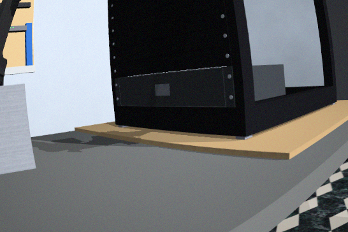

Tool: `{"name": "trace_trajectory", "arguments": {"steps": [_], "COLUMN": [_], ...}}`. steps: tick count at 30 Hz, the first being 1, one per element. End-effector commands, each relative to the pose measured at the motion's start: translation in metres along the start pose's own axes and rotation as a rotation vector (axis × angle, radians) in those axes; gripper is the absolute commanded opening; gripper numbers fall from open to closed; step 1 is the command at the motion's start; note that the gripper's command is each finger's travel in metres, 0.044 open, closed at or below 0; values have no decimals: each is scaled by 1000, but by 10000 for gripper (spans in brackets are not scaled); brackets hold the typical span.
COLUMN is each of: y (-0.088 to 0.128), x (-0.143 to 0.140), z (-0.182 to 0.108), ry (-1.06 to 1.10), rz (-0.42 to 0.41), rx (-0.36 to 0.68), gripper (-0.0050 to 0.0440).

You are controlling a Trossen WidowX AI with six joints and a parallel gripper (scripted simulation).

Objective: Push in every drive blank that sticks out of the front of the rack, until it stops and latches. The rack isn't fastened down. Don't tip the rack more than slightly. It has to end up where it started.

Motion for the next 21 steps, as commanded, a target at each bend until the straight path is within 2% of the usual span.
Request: {"name": "trace_trajectory", "arguments": {"steps": [1, 7, 21], "y": [-2, -11, -11], "x": [-8, -9, -9], "z": [9, 10, 10], "ry": [23, 23, 23], "rz": [-12, -12, -12], "rx": [-12, -12, -12], "gripper": [-50, -50, -50]}}
Point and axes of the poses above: the point midway between the two fingers, 35 mm back from their tips, its own y axis back along the fingers, its own x axis across the jaws, z = x × y, the point moved 4 cm from there along y, back along the fingers, and after that the axes turned 13 degrees about -y, right-handed, at the moved point
